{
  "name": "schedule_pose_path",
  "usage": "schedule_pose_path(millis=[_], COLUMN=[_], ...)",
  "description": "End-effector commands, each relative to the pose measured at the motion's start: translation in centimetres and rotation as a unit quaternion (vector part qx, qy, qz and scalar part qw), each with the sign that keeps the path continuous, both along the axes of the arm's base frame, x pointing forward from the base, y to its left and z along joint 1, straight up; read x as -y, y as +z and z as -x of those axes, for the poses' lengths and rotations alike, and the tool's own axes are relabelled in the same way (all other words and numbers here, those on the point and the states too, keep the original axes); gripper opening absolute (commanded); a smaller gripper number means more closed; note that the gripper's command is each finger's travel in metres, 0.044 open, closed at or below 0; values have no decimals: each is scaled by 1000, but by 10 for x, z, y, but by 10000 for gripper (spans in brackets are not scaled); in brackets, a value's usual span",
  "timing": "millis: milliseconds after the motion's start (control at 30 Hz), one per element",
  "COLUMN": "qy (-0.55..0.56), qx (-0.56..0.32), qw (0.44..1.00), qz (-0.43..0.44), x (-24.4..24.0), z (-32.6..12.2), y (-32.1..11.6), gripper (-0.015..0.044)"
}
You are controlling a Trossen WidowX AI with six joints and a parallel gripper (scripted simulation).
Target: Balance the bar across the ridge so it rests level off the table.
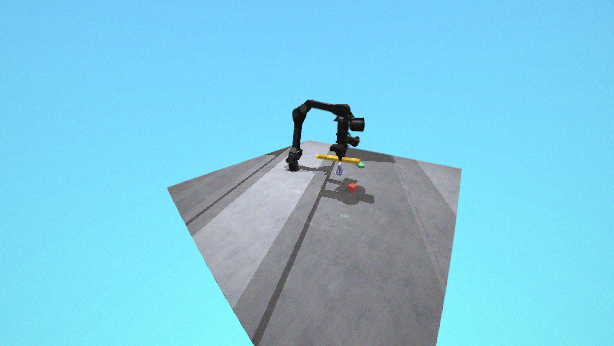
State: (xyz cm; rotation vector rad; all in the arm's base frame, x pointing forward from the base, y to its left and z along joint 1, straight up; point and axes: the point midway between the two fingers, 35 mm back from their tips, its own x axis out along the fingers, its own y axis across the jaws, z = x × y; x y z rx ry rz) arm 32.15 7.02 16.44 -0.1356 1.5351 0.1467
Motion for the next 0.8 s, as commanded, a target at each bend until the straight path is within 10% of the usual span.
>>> schedule_pose_path(millis=[0,767], qy=[14,89], qx=[1,1], qw=[1000,996], qz=[1,1], x=[-12,-72], z=[3,24], y=[0,-5], gripper=[0,0])
